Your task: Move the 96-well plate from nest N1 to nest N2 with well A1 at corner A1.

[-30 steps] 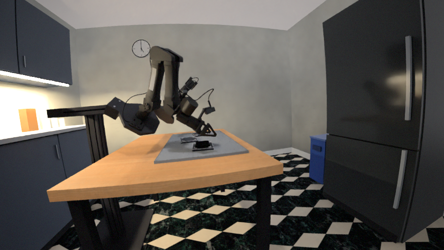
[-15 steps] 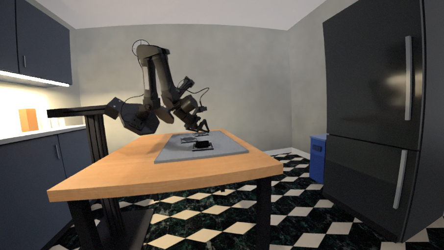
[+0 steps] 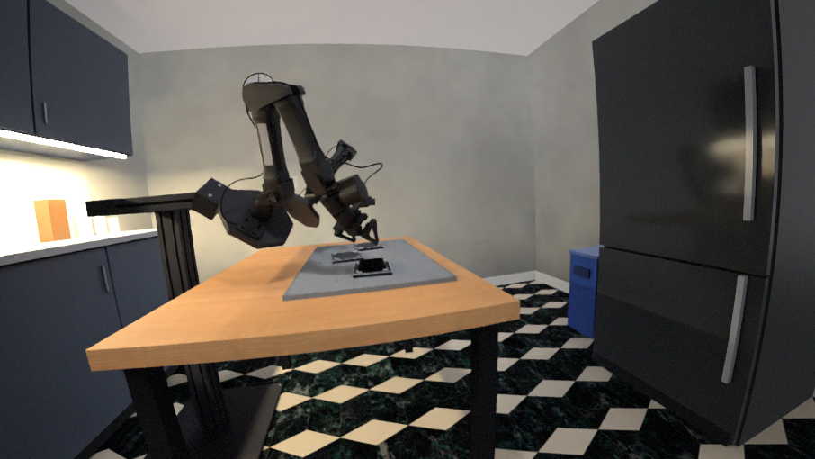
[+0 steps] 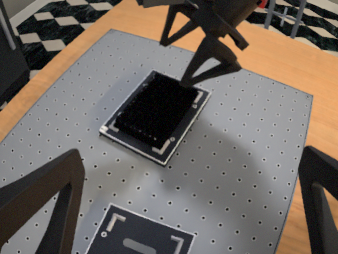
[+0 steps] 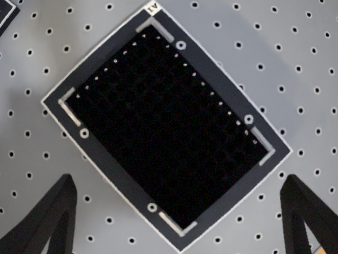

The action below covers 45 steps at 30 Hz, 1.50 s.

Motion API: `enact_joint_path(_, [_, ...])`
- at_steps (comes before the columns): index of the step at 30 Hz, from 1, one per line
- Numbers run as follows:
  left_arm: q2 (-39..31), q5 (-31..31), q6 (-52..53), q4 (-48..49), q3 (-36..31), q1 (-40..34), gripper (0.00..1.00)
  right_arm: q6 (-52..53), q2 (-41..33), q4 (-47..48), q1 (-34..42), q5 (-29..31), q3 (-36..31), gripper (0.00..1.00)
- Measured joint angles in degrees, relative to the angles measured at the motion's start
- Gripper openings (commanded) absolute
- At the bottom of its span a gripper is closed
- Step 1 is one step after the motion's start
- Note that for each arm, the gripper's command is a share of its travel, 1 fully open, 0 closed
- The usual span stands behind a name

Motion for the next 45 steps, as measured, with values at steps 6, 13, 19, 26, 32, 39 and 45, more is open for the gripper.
enact_joint_path(6, [0.0,0.0,0.0,0.2,0.0,0.0,1.0,-0.1,0.0,-0.7,0.0,0.5,0.0,1.0])
enact_joint_path(13, [0.0,0.0,0.0,0.3,0.0,0.0,1.0,-0.2,0.0,-0.9,0.0,0.7,0.0,1.0])
enact_joint_path(19, [0.0,0.0,0.0,0.3,0.0,0.0,1.0,-0.8,0.0,-1.7,0.1,1.9,0.0,1.0])
enact_joint_path(26, [0.0,0.0,0.0,0.3,0.0,0.0,1.0,-4.6,0.0,-6.7,3.3,9.7,2.0,1.0])
enact_joint_path(32, [0.0,0.0,0.0,0.3,0.0,0.0,1.0,-10.2,4.4,-12.0,13.2,23.3,8.8,1.0])
enact_joint_path(39, [0.0,0.0,0.0,0.3,0.0,0.0,1.0,-13.3,10.9,-17.2,21.2,37.9,14.3,1.0])
enact_joint_path(45, [0.0,0.0,0.0,0.3,0.0,0.0,1.0,-14.5,19.7,-21.7,28.2,50.0,20.3,1.0])
